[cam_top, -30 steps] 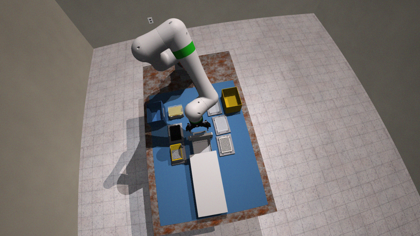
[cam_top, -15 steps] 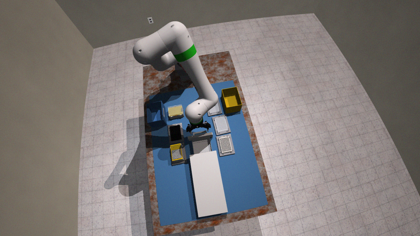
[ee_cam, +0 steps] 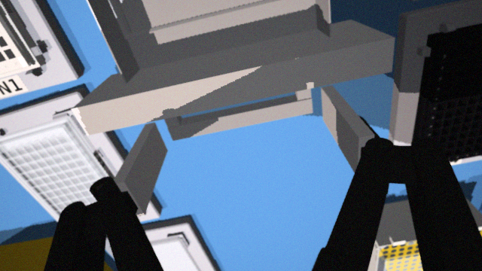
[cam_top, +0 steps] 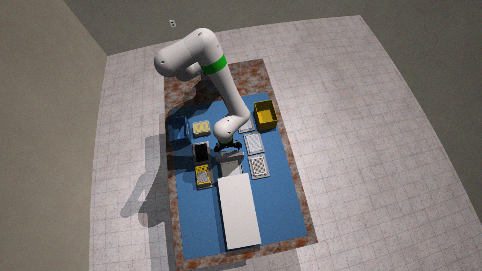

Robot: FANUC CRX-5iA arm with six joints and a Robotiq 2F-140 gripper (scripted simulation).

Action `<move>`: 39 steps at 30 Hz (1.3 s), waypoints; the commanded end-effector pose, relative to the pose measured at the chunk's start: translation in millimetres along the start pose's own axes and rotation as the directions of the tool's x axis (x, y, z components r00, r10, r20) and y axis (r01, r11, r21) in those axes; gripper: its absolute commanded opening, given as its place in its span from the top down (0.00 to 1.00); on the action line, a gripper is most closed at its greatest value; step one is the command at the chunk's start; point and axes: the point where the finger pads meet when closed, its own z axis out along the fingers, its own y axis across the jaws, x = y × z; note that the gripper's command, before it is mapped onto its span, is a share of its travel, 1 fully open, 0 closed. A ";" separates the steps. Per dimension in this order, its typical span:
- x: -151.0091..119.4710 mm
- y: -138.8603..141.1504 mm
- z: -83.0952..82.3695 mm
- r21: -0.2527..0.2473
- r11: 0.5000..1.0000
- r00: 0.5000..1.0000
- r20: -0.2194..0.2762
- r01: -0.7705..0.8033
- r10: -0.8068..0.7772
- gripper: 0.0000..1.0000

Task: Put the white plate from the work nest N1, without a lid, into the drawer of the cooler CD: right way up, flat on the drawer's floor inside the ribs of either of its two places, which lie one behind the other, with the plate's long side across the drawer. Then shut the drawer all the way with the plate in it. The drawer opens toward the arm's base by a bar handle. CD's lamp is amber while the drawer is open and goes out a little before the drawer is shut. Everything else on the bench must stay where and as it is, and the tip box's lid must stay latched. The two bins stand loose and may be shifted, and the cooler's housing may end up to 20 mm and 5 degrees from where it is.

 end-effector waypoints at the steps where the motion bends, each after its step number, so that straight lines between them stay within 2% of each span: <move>1: 0.2 0.0 2.9 0.000 1.000 1.000 0.000 0.000 0.000 0.13; 9: 0.2 0.0 12.9 0.000 1.000 1.000 0.000 0.000 0.000 0.13; 17: 0.2 0.0 12.9 0.000 1.000 1.000 0.000 0.000 0.000 0.13; 18: 0.2 0.0 12.9 0.000 1.000 1.000 0.000 0.000 0.000 0.34; 39: 0.2 0.0 12.9 0.000 1.000 1.000 0.000 0.000 0.000 0.43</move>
